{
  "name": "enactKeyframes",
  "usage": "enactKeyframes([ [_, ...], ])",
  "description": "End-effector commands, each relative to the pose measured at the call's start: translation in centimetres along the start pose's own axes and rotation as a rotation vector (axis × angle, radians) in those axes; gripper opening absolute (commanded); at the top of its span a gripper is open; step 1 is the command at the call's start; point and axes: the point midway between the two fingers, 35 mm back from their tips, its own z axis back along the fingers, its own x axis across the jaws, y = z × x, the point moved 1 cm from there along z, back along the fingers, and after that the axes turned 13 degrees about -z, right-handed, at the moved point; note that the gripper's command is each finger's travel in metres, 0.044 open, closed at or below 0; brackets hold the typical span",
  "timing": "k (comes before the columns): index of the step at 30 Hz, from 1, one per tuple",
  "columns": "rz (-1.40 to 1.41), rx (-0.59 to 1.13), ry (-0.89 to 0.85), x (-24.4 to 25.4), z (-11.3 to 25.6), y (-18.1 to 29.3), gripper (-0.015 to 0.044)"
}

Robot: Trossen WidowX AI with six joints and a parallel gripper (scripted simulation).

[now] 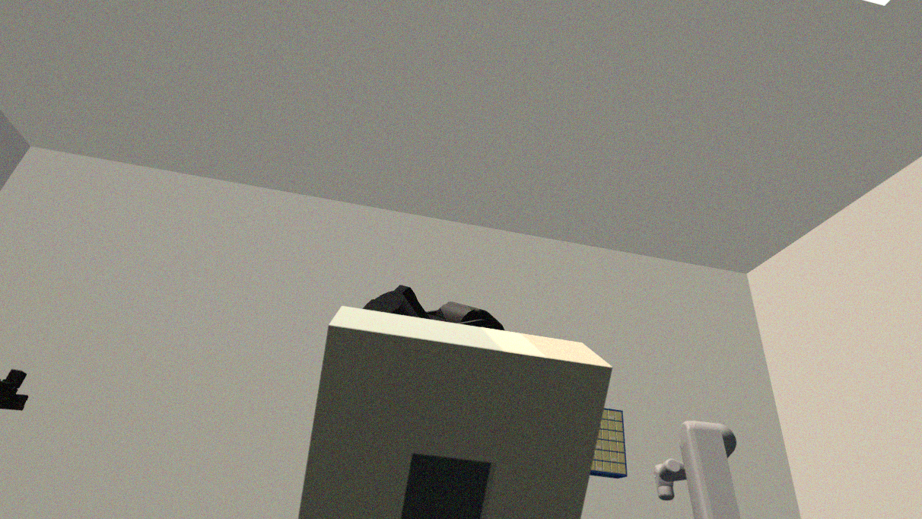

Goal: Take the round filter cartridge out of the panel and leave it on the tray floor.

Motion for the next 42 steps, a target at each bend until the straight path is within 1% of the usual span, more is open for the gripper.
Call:
enactKeyframes([
  [1,-0.002,-0.002,0.0,0.0,-0.5,0.0,0.0305],
  [17,0.0,-0.003,-0.003,0.1,-3.0,0.1,0.0305],
  [19,0.001,0.001,0.002,0.0,-2.7,0.1,0.0252],
  [28,0.001,0.001,0.002,0.0,-2.7,0.1,0.0192],
  [35,0.0,0.0,0.0,0.2,-2.3,-0.7,0.0009],
  [36,0.0,0.0,0.0,0.3,-2.2,-1.0,0.0],
  [42,-0.002,0.0,-0.001,0.6,-1.4,-2.1,0.0],
])
